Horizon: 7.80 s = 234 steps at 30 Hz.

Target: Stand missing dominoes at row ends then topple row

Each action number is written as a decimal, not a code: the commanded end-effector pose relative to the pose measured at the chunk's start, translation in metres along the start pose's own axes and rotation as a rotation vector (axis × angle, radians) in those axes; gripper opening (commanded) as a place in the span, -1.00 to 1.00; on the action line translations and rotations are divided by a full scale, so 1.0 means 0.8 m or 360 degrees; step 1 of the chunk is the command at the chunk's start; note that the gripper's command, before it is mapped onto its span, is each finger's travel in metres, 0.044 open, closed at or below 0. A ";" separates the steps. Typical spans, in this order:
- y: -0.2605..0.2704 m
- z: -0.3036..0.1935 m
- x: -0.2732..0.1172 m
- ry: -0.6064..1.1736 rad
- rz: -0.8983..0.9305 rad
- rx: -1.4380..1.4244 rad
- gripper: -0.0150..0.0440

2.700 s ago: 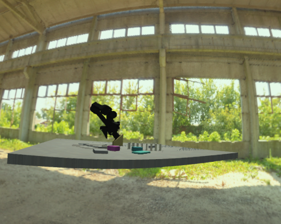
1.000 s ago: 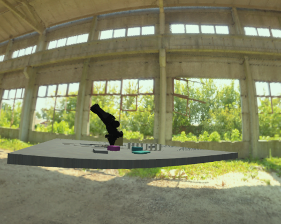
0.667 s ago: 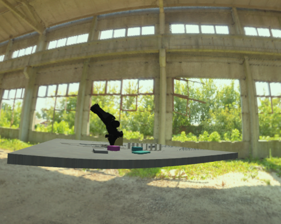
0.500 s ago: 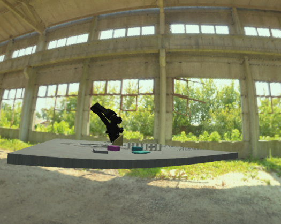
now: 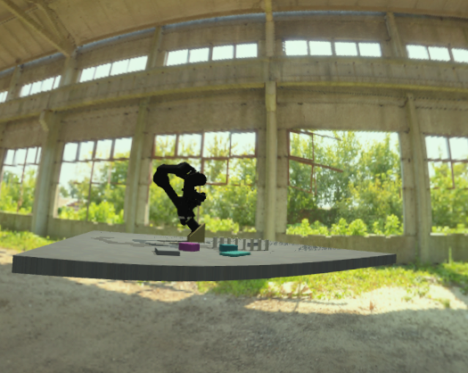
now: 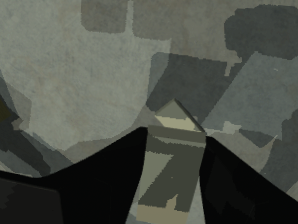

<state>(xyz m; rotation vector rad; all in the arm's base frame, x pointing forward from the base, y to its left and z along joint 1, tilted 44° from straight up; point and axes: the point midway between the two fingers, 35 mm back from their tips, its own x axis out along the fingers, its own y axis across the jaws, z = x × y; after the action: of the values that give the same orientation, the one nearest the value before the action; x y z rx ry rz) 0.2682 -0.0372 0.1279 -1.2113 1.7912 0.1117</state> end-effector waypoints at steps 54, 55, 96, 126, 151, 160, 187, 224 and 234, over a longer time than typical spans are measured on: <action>-0.222 0.043 0.080 -0.0966 0.0265 0.1209 -0.13; -0.222 0.044 0.081 -0.0996 0.0263 0.1211 -0.13; -0.218 0.000 0.072 -0.2102 -0.0327 0.1008 -0.13; -0.186 -0.035 0.047 -0.2394 -0.0796 0.0728 -0.13; -0.191 -0.031 0.135 -0.2385 -0.0791 0.0734 -0.13; -0.191 -0.031 0.135 -0.2385 -0.0791 0.0734 -0.13; -0.192 -0.029 0.073 -0.2377 -0.0772 0.0754 1.00; -0.210 0.000 0.021 -0.0002 -0.0032 0.0992 1.00; -0.213 -0.001 0.082 -0.0002 -0.0034 0.0993 1.00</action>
<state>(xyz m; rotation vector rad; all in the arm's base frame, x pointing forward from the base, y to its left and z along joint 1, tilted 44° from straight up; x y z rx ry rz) 0.3967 -0.1559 0.1593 -0.7692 1.6227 -0.4272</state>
